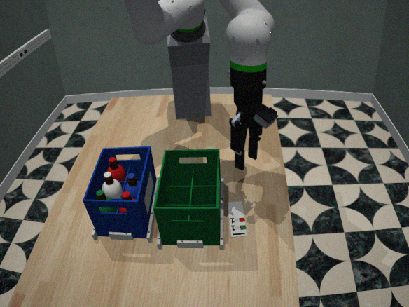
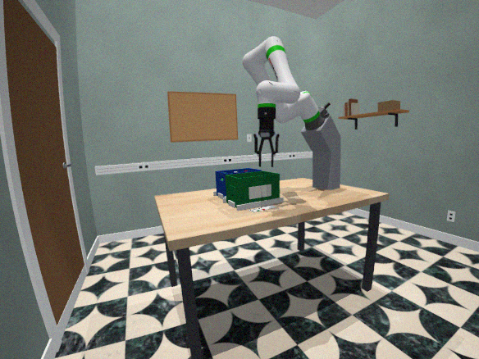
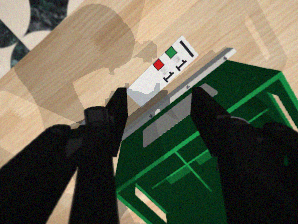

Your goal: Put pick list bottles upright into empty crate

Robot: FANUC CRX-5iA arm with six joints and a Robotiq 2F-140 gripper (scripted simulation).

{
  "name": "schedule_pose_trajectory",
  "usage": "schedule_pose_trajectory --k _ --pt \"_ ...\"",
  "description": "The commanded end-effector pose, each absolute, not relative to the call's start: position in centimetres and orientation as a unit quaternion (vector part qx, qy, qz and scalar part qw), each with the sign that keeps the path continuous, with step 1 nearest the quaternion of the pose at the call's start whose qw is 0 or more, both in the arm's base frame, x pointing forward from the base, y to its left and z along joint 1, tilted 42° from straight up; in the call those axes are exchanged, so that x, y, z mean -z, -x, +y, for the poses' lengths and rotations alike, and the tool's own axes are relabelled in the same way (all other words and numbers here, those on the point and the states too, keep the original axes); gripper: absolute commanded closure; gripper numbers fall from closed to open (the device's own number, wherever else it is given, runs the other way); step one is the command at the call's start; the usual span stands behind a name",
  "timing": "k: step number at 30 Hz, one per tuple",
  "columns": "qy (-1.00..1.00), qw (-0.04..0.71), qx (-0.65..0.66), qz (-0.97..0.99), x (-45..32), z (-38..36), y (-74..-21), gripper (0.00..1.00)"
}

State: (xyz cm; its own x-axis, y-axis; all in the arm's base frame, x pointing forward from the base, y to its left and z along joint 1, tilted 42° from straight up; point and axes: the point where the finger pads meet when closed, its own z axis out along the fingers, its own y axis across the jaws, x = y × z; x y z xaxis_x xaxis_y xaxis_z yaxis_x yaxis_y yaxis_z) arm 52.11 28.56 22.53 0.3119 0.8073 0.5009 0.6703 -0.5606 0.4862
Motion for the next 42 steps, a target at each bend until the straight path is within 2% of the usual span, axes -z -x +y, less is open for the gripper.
schedule_pose_trajectory --k 1,21,42 --pt "-0.773 0.105 -0.345 0.522 -22.74 28.16 -53.86 0.56" --pt "-0.584 0.202 -0.299 0.727 -22.85 27.86 -54.76 0.56" --pt "-0.581 0.204 -0.298 0.73 -22.85 27.86 -54.76 0.56"
